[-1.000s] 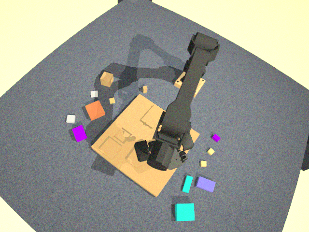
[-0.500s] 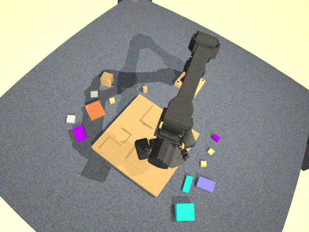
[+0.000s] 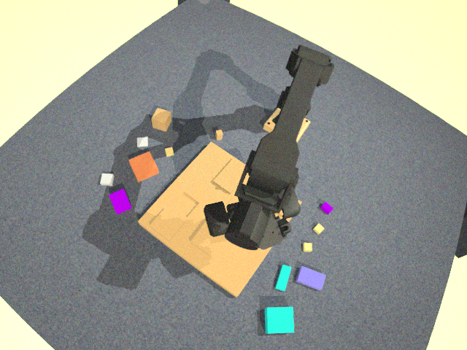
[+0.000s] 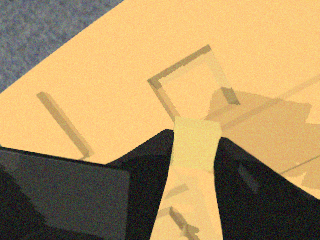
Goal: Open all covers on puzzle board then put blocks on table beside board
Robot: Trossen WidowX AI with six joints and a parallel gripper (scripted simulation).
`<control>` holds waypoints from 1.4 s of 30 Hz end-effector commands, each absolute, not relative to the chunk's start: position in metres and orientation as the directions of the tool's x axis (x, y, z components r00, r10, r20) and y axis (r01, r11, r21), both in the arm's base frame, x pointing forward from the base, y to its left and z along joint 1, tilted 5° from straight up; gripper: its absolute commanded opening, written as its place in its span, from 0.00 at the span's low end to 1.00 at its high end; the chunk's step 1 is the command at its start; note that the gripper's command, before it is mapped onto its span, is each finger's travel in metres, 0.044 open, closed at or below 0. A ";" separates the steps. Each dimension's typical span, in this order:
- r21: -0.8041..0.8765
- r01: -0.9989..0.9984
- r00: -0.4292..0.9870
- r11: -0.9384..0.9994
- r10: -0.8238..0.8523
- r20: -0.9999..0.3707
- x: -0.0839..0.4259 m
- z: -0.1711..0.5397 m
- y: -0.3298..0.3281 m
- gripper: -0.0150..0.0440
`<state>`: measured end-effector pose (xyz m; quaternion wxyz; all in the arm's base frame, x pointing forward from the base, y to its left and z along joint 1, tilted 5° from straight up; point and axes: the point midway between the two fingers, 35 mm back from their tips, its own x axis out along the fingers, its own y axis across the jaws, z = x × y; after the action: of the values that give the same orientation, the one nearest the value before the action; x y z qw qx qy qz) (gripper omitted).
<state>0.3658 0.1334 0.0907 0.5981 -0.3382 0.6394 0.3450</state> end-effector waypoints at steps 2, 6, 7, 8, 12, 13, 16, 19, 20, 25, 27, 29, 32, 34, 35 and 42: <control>0.031 -0.845 -0.045 0.533 -0.014 -0.999 0.368 0.104 0.134 0.39; 0.030 -0.846 -0.044 0.533 -0.015 -0.999 0.369 0.105 0.124 0.39; 0.029 -0.846 -0.044 0.533 -0.015 -0.999 0.370 0.105 0.121 0.39; 0.029 -0.846 -0.044 0.533 -0.015 -0.999 0.370 0.105 0.117 0.39; 0.028 -0.846 -0.043 0.533 -0.016 -0.999 0.372 0.106 0.101 0.39; 0.027 -0.846 -0.042 0.533 -0.016 -0.999 0.372 0.106 0.097 0.39; 0.026 -0.846 -0.042 0.533 -0.017 -0.999 0.372 0.107 0.085 0.39; 0.026 -0.846 -0.041 0.533 -0.017 -0.999 0.372 0.108 0.073 0.39; 0.025 -0.846 -0.041 0.533 -0.017 -0.999 0.372 0.108 0.069 0.39; 0.024 -0.846 -0.040 0.533 -0.019 -0.999 0.371 0.109 0.049 0.39; 0.023 -0.846 -0.040 0.533 -0.019 -0.999 0.371 0.110 0.041 0.39; 0.023 -0.846 -0.039 0.533 -0.020 -0.999 0.370 0.110 0.033 0.39; 0.022 -0.846 -0.039 0.533 -0.021 -0.999 0.368 0.111 0.021 0.39; 0.021 -0.846 -0.039 0.533 -0.021 -0.999 0.367 0.111 0.013 0.39; 0.021 -0.846 -0.039 0.533 -0.022 -0.999 0.366 0.111 0.009 0.39; 0.020 -0.846 -0.038 0.533 -0.024 -0.999 0.359 0.112 -0.018 0.39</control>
<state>0.3644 -0.0046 0.1125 0.6048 -0.3403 0.6343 0.3408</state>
